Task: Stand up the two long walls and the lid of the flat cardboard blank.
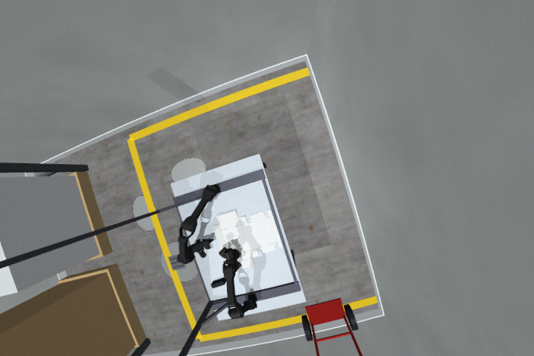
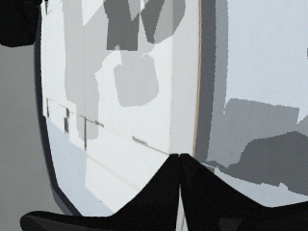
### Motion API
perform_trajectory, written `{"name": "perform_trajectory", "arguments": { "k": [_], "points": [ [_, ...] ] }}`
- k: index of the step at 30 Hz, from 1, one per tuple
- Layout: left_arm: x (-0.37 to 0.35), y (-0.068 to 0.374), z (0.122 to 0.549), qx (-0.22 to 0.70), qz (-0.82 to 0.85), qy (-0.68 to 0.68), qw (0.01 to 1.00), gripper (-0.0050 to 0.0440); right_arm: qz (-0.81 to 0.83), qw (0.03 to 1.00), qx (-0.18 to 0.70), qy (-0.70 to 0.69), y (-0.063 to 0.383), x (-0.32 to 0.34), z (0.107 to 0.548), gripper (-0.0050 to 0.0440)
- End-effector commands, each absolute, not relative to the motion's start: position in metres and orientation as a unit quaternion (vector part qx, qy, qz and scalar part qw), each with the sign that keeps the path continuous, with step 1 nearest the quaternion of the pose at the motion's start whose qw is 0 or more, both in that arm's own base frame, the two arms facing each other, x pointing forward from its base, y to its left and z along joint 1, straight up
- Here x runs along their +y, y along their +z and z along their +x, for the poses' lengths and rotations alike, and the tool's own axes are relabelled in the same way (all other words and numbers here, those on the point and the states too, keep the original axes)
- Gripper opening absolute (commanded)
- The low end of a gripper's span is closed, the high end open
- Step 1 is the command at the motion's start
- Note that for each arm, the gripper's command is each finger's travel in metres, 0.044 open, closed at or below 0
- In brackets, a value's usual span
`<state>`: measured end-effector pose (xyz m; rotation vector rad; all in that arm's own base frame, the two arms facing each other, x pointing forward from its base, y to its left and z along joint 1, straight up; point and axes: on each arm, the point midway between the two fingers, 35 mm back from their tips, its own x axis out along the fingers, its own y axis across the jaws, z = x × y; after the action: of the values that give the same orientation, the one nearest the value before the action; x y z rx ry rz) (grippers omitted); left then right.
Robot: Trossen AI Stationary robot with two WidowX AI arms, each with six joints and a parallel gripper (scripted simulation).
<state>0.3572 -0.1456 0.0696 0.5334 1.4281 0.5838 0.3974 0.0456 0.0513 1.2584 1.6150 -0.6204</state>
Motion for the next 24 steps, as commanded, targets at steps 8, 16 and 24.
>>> {"name": "perform_trajectory", "arguments": {
  "k": [8,16,24],
  "points": [
    [-0.147,0.081,0.360,0.628,0.229,0.259,0.697,0.0000,0.599,0.397,0.590,-0.369,0.054,0.037,0.411,0.0203],
    [-0.133,0.078,0.351,0.639,0.243,0.262,0.681,0.0116,0.599,0.397,0.590,-0.369,0.054,0.037,0.411,0.0203],
    [-0.118,0.075,0.342,0.650,0.256,0.264,0.665,0.0308,0.599,0.397,0.590,-0.369,0.054,0.037,0.411,0.0203]
  ]
}}
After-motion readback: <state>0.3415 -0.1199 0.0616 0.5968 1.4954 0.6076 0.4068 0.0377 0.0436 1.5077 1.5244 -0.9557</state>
